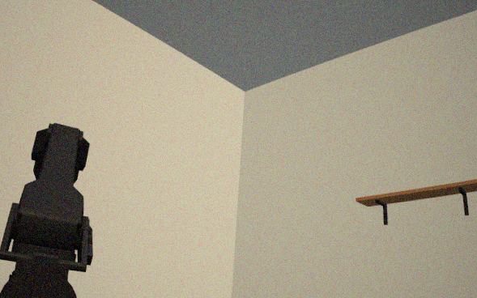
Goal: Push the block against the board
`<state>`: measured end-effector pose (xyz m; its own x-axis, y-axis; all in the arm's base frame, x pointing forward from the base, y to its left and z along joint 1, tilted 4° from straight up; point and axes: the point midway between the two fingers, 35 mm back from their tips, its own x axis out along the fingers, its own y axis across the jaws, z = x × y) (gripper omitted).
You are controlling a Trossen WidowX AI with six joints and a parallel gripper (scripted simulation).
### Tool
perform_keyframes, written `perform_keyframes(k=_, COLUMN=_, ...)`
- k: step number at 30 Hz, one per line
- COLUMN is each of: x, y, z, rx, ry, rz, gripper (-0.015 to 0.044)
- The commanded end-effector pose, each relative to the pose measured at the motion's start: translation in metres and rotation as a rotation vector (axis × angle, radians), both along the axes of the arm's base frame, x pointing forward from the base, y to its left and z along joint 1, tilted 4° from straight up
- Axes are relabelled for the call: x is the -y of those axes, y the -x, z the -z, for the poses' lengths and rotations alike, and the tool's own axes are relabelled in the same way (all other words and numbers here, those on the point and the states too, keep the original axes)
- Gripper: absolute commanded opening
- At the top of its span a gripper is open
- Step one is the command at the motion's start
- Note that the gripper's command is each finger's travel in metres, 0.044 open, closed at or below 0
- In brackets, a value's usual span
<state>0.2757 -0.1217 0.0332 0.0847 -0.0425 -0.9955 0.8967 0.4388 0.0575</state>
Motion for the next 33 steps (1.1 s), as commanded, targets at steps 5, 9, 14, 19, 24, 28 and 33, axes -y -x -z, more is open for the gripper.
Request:
perform_keyframes(k=5, x=-0.005, y=0.002, z=0.000, rx=-0.008, ry=0.025, rz=-0.268, gripper=0.0000)
perform_keyframes(k=9, x=-0.007, y=0.002, z=0.000, rx=-0.014, ry=0.037, rz=-0.406, gripper=0.0000)
perform_keyframes(k=14, x=-0.009, y=0.003, z=0.000, rx=-0.021, ry=0.051, rz=-0.578, gripper=0.0000)
perform_keyframes(k=19, x=-0.012, y=0.004, z=0.000, rx=-0.029, ry=0.066, rz=-0.751, gripper=0.0000)
perform_keyframes(k=24, x=-0.014, y=0.004, z=0.000, rx=-0.036, ry=0.081, rz=-0.923, gripper=0.0000)
perform_keyframes(k=28, x=-0.016, y=0.005, z=0.001, rx=-0.042, ry=0.093, rz=-1.061, gripper=0.0000)
perform_keyframes(k=33, x=-0.019, y=0.006, z=0.001, rx=-0.050, ry=0.107, rz=-1.233, gripper=0.0000)
